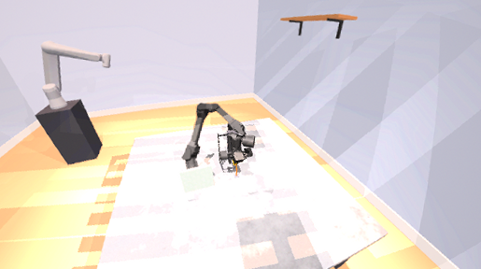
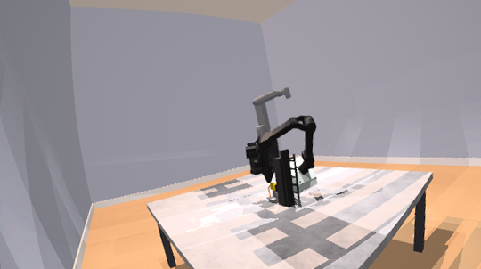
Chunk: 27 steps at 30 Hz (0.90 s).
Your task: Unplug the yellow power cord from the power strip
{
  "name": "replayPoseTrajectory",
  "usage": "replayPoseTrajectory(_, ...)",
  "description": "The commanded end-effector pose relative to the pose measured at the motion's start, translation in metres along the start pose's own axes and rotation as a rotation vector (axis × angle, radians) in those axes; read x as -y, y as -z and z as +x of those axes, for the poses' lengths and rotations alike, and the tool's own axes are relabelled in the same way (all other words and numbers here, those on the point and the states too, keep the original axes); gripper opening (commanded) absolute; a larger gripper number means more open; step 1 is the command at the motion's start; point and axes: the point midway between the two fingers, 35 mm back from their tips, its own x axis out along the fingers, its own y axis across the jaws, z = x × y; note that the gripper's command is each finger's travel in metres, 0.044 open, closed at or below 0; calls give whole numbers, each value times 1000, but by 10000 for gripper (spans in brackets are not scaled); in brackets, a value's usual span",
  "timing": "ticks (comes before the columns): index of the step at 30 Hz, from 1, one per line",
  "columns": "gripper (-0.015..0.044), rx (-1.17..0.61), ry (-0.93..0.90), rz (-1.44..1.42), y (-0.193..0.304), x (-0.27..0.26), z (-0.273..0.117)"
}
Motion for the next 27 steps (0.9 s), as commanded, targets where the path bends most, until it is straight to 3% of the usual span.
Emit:
replayPoseTrajectory(1,53,1,2,-5,2,0,1)
replayPoseTrajectory(5,157,1,2,-5,2,0,1)
replayPoseTrajectory(27,160,-2,3,-7,10,-1,-6)
